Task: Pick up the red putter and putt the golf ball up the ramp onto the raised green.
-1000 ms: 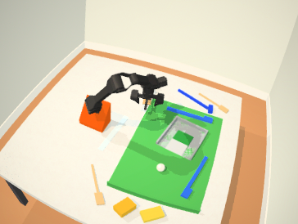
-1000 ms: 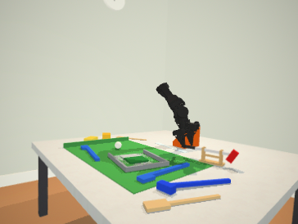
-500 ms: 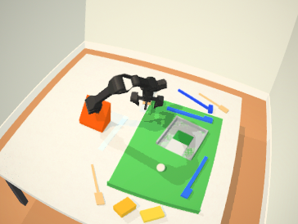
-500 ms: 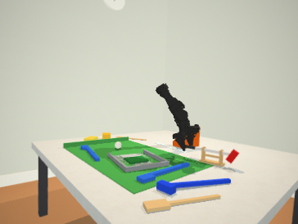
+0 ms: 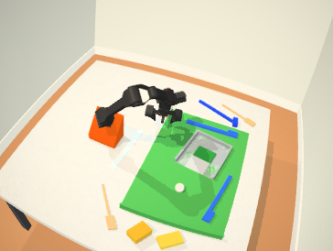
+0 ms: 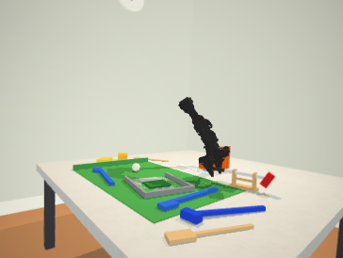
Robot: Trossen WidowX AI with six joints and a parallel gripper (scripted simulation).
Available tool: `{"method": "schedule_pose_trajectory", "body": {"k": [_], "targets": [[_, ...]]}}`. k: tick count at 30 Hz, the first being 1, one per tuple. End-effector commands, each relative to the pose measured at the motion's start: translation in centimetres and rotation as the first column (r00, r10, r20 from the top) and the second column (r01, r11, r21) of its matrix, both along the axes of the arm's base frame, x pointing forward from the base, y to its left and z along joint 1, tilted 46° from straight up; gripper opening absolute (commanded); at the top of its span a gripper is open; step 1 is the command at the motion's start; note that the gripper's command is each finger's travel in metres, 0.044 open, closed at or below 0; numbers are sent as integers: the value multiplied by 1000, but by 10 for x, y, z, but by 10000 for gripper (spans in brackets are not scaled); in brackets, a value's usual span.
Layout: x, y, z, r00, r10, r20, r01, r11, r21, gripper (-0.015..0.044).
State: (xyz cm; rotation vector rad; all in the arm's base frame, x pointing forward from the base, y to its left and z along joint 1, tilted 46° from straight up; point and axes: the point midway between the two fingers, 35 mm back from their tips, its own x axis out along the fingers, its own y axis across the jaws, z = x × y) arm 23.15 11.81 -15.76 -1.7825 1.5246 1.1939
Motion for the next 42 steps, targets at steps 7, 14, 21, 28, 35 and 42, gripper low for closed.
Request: {"method": "schedule_pose_trajectory", "body": {"k": [7,14,21,28,35,42], "targets": [[0,1,0,1000,0,1,0,1000,1,151],[0,1,0,1000,0,1,0,1000,1,7],[1,6,5,1000,0,1,0,1000,2,0],[1,43,37,1000,1,0,-1,1000,5,0],[-6,73,70,1000,0,-1,0,1000,5,0],[6,61,79,996,-63,60,63,998,2,0]]}}
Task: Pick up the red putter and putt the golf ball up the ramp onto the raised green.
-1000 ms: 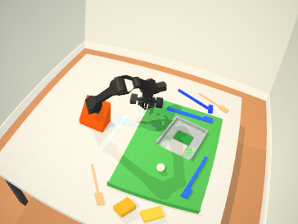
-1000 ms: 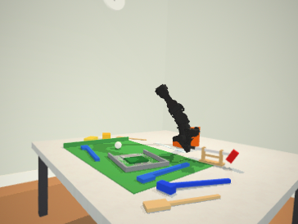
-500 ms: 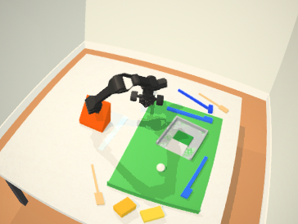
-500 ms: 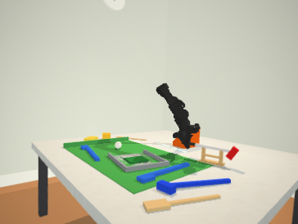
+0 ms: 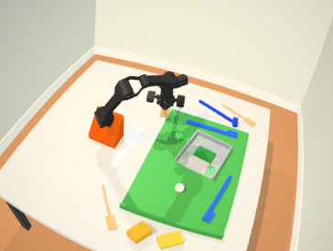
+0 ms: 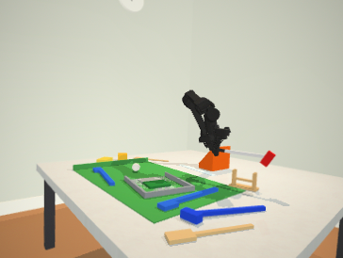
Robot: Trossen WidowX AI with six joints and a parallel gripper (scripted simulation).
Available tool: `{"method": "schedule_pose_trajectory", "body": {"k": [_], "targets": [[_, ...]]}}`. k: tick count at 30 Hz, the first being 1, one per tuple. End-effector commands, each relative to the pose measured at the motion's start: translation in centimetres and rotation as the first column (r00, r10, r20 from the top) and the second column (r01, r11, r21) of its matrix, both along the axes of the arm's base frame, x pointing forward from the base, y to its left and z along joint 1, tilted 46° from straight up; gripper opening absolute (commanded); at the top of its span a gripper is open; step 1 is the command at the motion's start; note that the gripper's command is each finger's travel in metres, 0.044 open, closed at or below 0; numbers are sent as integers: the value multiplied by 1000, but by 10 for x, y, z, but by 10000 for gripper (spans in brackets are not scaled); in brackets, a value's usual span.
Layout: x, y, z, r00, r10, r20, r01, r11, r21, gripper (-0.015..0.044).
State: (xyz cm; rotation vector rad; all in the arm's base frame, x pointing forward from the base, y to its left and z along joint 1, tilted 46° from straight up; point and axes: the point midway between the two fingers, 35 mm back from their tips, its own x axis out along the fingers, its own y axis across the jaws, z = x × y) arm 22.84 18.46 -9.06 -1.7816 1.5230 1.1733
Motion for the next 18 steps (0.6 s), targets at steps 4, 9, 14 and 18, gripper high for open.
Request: {"method": "schedule_pose_trajectory", "body": {"k": [4,9,14,18], "targets": [[23,-19,35,976,-174,134,174,985,9,0],[38,-39,64,917,-315,244,318,948,30,0],[49,-61,93,826,-444,347,451,890,66,0],[55,-80,116,732,-535,423,546,831,105,0]]}}
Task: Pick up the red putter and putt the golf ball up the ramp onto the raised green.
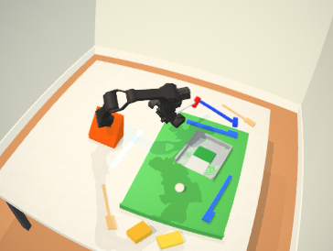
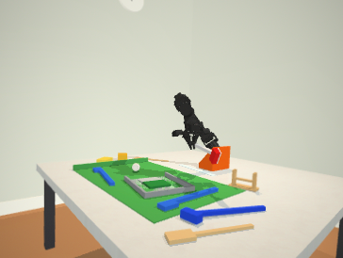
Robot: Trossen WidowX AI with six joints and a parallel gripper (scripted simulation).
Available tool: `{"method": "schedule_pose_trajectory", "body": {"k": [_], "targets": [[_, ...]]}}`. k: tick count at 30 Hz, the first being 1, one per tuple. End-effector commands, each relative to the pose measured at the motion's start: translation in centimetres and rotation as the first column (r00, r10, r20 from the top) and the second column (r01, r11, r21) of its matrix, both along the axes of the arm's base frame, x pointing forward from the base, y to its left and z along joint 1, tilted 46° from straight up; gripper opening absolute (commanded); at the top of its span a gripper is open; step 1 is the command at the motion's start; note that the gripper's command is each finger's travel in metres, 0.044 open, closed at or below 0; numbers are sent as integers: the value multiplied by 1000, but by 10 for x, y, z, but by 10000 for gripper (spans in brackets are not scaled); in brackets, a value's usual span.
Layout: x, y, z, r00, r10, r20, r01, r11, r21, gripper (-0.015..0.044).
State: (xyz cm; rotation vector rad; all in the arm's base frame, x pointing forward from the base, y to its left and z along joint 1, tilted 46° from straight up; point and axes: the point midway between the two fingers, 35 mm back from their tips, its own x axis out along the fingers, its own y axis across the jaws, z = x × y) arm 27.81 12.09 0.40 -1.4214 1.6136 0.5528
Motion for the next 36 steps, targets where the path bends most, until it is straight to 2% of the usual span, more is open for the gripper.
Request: {"method": "schedule_pose_trajectory", "body": {"k": [1,10,20,32,36], "targets": [[7,-22,27,985,-135,107,135,991,2,0],[11,-68,77,870,-382,311,391,920,36,0],[-1,-122,129,625,-590,511,622,772,130,0],[-35,-180,184,224,-702,676,785,541,303,0],[-38,-184,187,199,-704,682,789,528,314,0]]}}
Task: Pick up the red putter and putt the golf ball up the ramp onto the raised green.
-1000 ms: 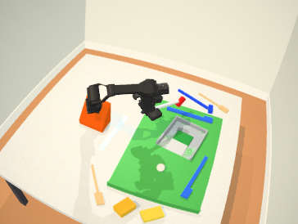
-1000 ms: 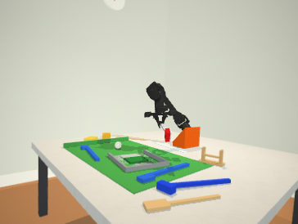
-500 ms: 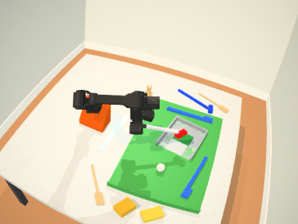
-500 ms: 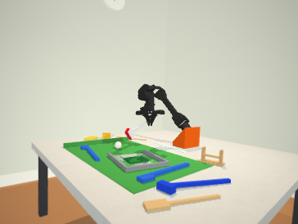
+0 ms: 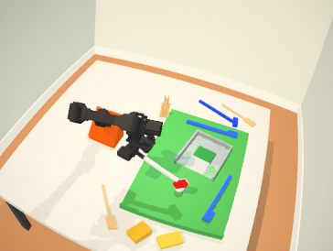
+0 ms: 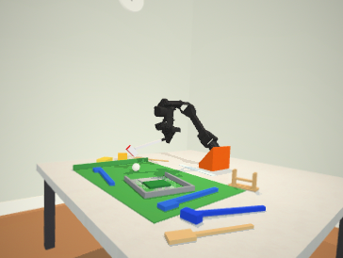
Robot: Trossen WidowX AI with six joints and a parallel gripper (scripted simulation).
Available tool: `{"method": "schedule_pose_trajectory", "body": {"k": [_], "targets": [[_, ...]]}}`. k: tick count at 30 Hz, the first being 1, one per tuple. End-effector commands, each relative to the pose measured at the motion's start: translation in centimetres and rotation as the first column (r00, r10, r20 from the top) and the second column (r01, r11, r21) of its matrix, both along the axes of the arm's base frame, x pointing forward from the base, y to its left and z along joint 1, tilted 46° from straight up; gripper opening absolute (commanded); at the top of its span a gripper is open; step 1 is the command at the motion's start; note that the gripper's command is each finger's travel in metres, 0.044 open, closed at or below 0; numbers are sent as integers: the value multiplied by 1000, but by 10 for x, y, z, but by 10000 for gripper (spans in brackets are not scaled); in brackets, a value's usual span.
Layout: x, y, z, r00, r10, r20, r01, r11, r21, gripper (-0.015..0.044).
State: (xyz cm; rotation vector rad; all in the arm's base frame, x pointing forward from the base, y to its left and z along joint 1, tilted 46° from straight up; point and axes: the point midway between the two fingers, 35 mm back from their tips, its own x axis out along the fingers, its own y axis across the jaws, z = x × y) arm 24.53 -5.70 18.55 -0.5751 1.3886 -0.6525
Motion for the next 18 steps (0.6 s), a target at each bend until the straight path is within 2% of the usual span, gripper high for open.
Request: {"method": "schedule_pose_trajectory", "body": {"k": [1,18], "targets": [[-5,-6,6,999,-36,36,37,999,-9,0],[-3,-35,-21,999,-36,38,37,999,-11,0]]}}
